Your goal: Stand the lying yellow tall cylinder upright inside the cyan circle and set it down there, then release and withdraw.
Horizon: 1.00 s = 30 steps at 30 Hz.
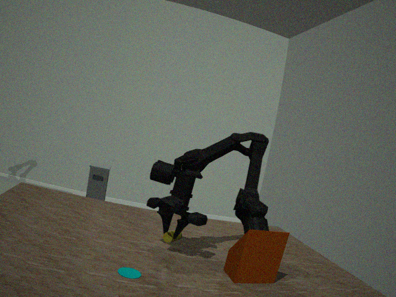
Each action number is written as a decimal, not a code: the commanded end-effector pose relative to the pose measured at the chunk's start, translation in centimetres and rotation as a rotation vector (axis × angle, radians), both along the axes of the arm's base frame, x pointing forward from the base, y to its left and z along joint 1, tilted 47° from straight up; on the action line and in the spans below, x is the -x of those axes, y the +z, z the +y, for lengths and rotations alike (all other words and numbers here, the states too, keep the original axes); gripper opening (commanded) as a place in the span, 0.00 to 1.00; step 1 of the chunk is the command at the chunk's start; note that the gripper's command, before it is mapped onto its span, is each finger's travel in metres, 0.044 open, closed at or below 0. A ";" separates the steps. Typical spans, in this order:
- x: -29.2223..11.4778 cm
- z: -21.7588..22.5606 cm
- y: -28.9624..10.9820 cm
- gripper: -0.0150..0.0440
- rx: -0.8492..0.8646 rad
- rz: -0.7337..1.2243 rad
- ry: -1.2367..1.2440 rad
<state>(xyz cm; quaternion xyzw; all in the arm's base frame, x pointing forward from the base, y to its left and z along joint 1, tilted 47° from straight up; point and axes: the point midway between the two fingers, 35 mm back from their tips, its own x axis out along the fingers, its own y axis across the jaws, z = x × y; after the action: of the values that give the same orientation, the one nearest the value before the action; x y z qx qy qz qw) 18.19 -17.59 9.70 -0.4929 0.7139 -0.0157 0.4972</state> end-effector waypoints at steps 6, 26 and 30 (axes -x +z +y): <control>-0.1 0.5 0.6 0.43 0.000 0.001 -0.007; 0.0 1.8 1.4 0.43 -0.009 0.014 -0.016; 0.1 2.1 1.6 0.43 -0.010 0.016 -0.017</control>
<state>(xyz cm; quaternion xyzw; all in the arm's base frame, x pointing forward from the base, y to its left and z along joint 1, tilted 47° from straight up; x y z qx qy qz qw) 18.09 -15.67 11.01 -0.4840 0.7220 -0.0090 0.4944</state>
